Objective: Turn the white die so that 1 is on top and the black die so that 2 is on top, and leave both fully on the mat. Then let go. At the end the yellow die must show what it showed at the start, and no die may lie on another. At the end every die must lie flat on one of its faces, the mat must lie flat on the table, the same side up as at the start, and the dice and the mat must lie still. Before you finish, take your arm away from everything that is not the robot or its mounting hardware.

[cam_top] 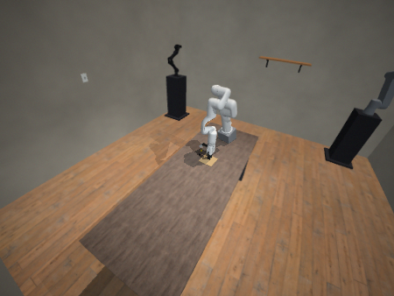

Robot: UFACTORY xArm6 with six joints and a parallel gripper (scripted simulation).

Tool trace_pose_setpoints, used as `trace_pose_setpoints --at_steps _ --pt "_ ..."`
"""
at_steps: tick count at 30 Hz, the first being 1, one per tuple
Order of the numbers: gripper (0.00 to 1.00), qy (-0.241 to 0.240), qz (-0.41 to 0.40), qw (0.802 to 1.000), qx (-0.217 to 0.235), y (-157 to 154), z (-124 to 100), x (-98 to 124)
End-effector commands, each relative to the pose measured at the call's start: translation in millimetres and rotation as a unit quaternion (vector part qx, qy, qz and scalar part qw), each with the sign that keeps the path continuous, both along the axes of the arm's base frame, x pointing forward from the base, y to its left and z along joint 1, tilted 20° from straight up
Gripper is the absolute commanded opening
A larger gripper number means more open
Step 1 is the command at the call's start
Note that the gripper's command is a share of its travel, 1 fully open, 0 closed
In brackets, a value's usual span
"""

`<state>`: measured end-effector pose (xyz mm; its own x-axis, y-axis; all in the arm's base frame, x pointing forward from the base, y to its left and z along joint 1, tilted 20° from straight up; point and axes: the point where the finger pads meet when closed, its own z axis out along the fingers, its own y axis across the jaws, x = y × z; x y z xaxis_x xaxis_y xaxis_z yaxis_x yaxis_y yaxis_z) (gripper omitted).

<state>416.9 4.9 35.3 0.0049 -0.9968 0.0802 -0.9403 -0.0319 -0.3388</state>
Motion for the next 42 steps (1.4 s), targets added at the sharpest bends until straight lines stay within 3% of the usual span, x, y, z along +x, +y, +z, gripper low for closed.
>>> trace_pose_setpoints --at_steps 1,8,19,26,27,42 --pt "0.31 -0.001 0.000 1.000 0.000 1 7 -1" --pt "0.31 -0.001 0.000 1.000 0.000 2 22 -7" --pt "0.31 -0.001 0.000 1.000 0.000 6 79 -27" --pt "0.31 -0.001 0.000 1.000 0.000 7 84 -29" --pt "1.00 -0.001 0.000 1.000 0.000 7 84 -29" --pt "1.00 -0.001 0.000 1.000 0.000 7 84 -29"
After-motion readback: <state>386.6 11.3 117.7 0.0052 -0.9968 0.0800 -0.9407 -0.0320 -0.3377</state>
